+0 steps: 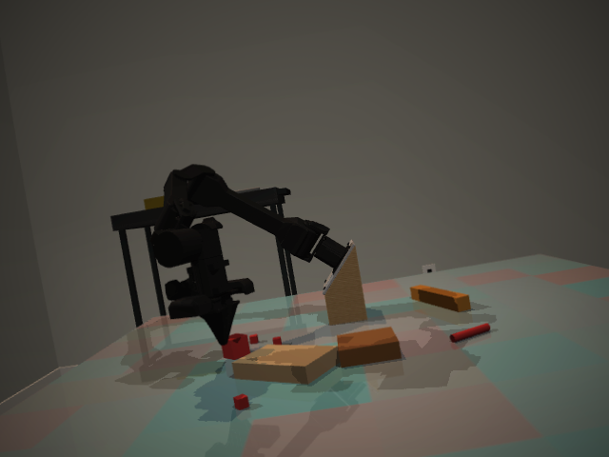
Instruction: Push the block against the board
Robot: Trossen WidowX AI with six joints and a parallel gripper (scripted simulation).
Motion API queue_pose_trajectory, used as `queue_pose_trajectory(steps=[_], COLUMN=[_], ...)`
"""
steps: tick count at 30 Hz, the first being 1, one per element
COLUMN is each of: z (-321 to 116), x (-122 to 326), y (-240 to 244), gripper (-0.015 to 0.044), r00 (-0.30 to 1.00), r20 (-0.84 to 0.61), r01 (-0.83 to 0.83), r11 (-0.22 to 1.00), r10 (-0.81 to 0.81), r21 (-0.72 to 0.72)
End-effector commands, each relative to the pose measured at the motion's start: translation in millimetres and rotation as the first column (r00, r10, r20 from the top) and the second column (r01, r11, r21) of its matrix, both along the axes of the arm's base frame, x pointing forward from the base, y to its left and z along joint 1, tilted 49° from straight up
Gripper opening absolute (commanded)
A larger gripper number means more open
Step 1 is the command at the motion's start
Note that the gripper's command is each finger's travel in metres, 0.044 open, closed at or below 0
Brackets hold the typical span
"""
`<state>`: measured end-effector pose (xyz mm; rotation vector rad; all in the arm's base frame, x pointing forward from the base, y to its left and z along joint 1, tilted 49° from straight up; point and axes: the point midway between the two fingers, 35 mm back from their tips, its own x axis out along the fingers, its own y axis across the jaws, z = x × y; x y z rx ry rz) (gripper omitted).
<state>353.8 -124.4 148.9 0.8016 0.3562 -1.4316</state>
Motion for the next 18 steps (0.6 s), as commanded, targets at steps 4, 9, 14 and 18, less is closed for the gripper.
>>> queue_pose_trajectory(steps=[4,9,14,18], z=[-9.7,-18.4,-28.0,-35.9], x=[18.8,33.1,46.1,55.1], y=[12.0,23.5,35.0,43.7], gripper=[0.0000,0.0000,0.0000,0.0000], r00=[0.976,0.927,0.853,0.776], r20=[-0.167,-0.285,-0.400,-0.489], r01=[-0.148,-0.261,-0.368,-0.448], r11=[0.989,0.965,0.930,0.894], r10=[0.143,0.245,0.336,0.399], r21=[-0.020,-0.018,-0.002,0.019])
